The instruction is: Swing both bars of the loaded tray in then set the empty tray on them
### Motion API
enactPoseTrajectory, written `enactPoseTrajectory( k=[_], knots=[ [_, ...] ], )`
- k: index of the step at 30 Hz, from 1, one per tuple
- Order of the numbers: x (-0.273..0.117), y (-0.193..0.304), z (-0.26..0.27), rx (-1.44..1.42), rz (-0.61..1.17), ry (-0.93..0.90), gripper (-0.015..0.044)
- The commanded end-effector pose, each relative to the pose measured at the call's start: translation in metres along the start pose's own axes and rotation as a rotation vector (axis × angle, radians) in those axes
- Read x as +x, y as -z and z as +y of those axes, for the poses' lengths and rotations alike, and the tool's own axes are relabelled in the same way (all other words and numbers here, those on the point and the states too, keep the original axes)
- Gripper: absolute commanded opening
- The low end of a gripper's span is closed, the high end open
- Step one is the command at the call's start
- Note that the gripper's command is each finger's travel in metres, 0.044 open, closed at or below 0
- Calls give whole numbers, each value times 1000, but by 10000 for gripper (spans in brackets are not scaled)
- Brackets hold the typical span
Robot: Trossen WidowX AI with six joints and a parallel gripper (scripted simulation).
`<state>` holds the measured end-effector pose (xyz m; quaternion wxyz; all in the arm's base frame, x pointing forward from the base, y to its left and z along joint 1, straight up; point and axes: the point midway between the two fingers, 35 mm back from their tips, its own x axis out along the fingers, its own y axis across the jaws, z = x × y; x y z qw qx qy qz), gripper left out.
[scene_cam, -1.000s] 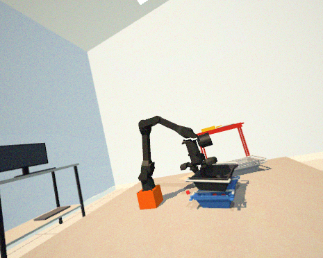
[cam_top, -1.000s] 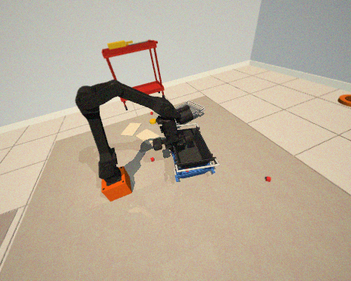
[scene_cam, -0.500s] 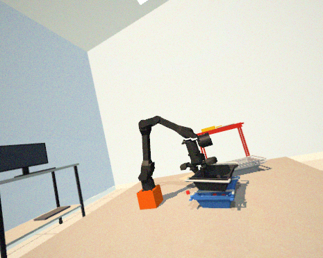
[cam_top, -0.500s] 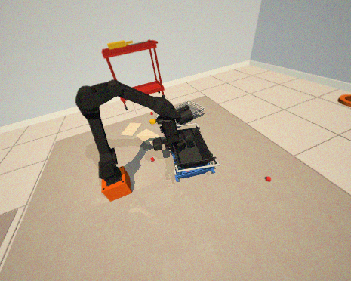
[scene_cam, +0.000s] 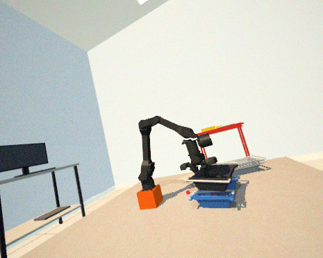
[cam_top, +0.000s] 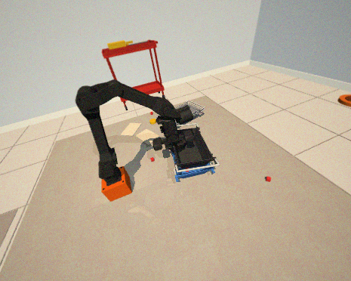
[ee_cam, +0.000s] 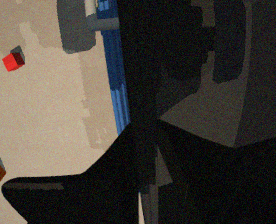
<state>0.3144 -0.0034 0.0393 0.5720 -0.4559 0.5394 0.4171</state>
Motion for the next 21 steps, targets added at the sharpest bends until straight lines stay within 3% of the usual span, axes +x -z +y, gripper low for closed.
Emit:
enactPoseTrajectory(
  k=[1, 11, 21],
  knots=[
    [9, 0, 10, 0, -1, -46, 0],
    [9, 0, 10, 0, -1, -46, 0],
    [9, 0, 10, 0, -1, -46, 147]
  ],
)
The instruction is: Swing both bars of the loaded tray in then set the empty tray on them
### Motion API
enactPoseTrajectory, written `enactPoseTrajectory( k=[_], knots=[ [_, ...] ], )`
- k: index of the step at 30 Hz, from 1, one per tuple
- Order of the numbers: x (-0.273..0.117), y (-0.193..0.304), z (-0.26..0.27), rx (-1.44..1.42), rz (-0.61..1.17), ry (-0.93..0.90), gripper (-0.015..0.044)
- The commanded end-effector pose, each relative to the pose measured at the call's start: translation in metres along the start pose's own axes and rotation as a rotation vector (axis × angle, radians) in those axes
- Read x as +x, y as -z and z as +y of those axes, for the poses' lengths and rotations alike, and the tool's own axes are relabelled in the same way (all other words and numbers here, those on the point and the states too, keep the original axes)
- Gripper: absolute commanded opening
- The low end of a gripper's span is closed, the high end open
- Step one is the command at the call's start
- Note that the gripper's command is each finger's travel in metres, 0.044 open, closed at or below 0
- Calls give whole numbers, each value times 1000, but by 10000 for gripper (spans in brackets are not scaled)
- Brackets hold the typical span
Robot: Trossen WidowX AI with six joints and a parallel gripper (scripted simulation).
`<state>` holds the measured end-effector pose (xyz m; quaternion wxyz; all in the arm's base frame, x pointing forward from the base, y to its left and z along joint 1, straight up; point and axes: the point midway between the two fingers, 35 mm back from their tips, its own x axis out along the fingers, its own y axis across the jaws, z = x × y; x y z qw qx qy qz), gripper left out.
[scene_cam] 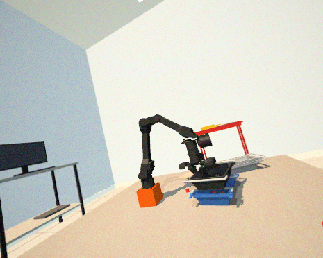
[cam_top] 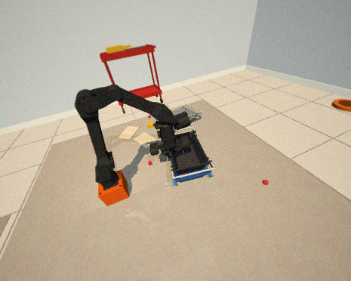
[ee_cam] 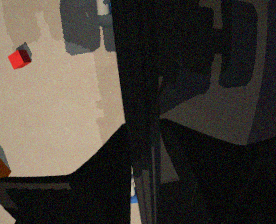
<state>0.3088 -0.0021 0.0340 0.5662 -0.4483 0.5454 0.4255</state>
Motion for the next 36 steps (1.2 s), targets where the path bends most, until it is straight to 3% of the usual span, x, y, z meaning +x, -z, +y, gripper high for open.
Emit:
enactPoseTrajectory(
  k=[1, 20, 29, 36],
  knots=[
    [4, 0, 4, 0, 0, -18, 161],
    [4, 0, 4, 0, 0, -18, 440],
    [-2, 0, 2, 0, 3, -14, 440],
    [-43, -1, -4, 0, 2, -15, 440]
  ],
)
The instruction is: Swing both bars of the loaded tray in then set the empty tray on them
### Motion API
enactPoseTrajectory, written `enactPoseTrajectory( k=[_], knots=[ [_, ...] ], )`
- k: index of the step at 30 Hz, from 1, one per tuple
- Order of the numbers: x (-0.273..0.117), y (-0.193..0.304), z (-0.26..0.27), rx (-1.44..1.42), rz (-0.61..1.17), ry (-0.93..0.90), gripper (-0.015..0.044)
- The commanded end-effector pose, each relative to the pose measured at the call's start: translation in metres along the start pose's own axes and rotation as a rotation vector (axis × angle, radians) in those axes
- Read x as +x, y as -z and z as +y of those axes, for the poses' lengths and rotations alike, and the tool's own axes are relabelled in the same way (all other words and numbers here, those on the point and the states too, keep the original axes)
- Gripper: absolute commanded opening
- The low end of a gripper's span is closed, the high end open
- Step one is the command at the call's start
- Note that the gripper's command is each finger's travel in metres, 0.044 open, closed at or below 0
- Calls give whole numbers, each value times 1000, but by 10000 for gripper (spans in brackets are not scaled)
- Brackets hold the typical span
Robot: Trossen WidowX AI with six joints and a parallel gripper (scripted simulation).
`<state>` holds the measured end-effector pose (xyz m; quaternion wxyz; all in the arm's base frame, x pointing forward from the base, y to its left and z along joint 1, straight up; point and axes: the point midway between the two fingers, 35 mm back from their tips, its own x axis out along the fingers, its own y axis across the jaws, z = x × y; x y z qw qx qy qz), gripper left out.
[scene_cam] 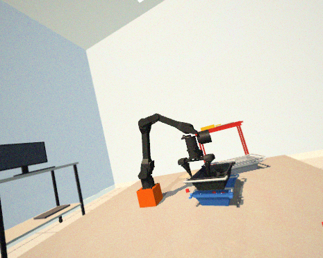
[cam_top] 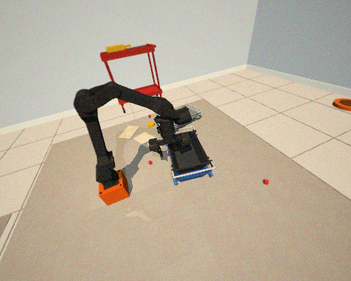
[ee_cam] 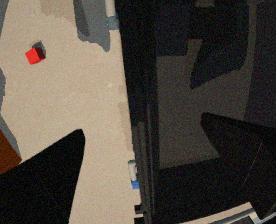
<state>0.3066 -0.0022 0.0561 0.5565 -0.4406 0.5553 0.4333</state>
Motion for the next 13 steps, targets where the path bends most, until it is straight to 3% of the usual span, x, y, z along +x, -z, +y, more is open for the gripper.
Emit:
enactPoseTrajectory(
  k=[1, 9, 13],
  knots=[
    [-27, -1, -4, 0, -7, 20, 440],
    [-80, 1, 1, 0, -8, 17, 440],
    [-78, 1, 2, 1, -4, 16, 440]
  ],
)
